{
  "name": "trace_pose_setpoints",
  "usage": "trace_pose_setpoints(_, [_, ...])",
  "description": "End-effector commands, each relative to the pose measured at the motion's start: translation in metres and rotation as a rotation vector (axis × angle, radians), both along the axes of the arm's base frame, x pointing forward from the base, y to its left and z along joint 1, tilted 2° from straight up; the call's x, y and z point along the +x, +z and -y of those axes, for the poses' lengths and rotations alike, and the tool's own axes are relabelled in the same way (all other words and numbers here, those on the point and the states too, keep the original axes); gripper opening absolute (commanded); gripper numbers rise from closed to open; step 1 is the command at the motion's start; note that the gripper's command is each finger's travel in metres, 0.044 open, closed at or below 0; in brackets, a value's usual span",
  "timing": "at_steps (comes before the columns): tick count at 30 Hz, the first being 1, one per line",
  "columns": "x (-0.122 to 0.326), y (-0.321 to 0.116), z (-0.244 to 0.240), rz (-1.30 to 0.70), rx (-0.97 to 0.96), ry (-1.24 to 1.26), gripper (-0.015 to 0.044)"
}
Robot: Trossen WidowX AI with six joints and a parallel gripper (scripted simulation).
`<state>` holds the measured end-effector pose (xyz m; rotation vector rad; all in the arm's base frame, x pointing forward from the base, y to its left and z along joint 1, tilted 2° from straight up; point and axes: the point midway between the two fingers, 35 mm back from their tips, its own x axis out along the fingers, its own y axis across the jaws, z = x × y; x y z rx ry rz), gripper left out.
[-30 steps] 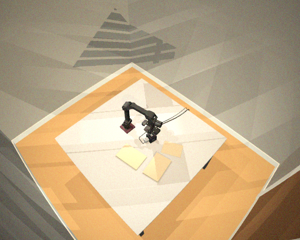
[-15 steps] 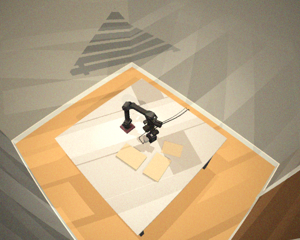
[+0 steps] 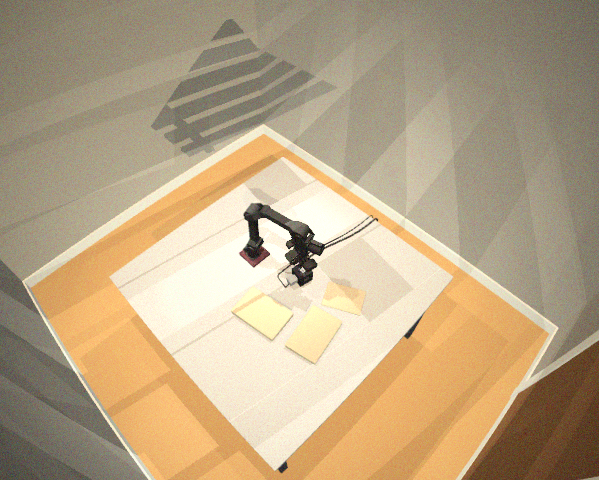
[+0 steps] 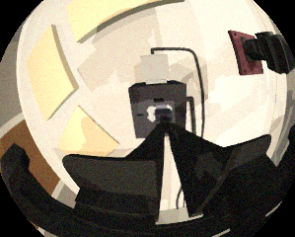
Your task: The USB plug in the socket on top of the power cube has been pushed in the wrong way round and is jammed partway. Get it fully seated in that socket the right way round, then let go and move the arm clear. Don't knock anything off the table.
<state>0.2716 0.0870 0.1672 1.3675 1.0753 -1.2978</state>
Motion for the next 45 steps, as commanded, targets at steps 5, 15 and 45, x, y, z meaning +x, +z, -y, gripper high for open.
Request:
trace_pose_setpoints(5, [0.0003, -0.0008, -0.0009, 0.002, 0.01, 0.003, 0.0])
trace_pose_setpoints(15, [0.0006, -0.0019, -0.0016, 0.004, 0.018, 0.005, 0.0])
trace_pose_setpoints(45, [0.0014, -0.0053, -0.0036, 0.009, 0.044, 0.01, 0.0])
